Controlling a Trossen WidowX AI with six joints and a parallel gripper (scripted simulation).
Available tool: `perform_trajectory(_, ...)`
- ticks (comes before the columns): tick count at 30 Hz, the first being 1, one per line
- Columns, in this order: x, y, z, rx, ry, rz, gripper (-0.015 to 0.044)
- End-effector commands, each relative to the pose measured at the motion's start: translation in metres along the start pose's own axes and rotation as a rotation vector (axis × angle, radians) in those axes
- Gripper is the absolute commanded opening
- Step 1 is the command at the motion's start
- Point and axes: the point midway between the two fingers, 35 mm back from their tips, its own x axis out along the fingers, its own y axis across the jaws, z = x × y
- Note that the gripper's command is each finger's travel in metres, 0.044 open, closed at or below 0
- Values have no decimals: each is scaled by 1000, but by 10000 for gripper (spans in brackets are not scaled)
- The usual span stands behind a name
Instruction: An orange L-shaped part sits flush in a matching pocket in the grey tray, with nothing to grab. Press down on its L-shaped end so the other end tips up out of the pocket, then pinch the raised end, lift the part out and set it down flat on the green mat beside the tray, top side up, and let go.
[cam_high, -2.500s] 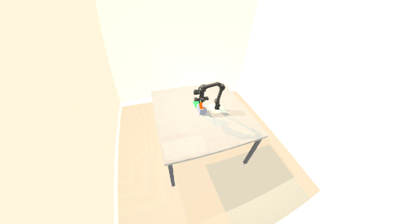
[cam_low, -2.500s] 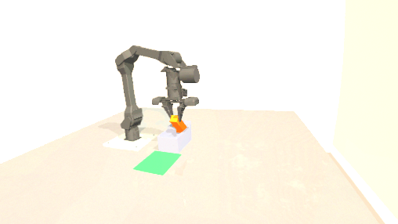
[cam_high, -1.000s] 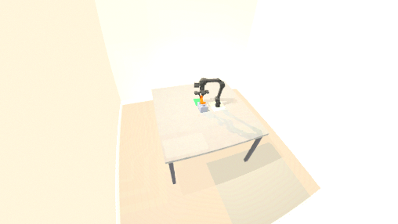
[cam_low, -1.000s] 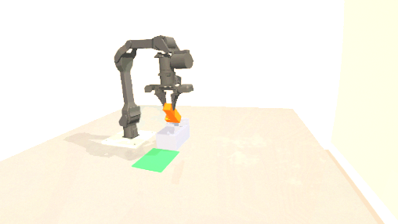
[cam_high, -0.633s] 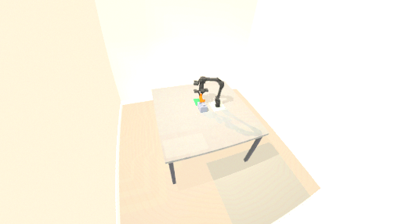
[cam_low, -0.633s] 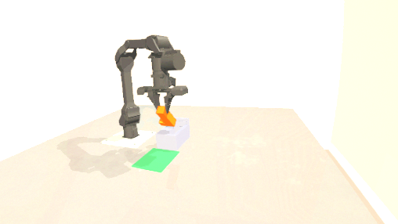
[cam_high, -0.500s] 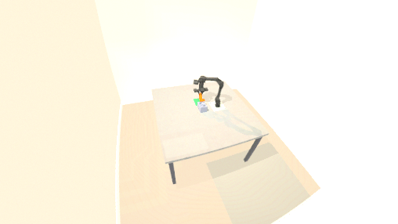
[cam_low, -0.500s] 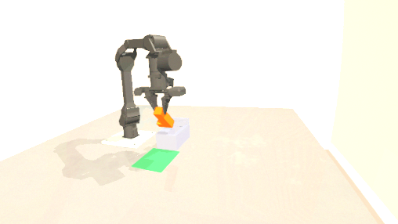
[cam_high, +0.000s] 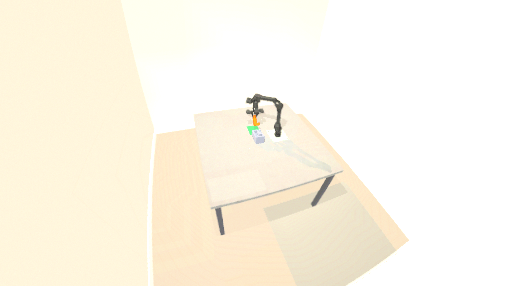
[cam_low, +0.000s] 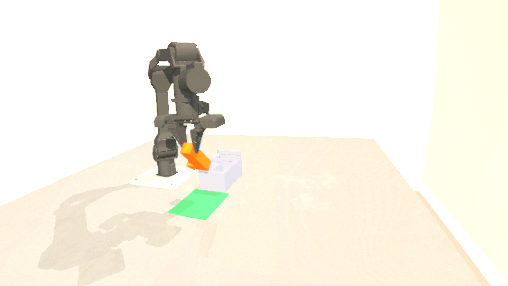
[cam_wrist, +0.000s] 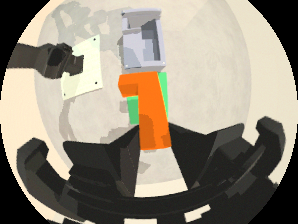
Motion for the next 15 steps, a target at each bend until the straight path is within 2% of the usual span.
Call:
perform_trajectory(1,1,1,-11,-4,1,2,0)
perform_trajectory(15,17,1,-11,-4,1,2,0)
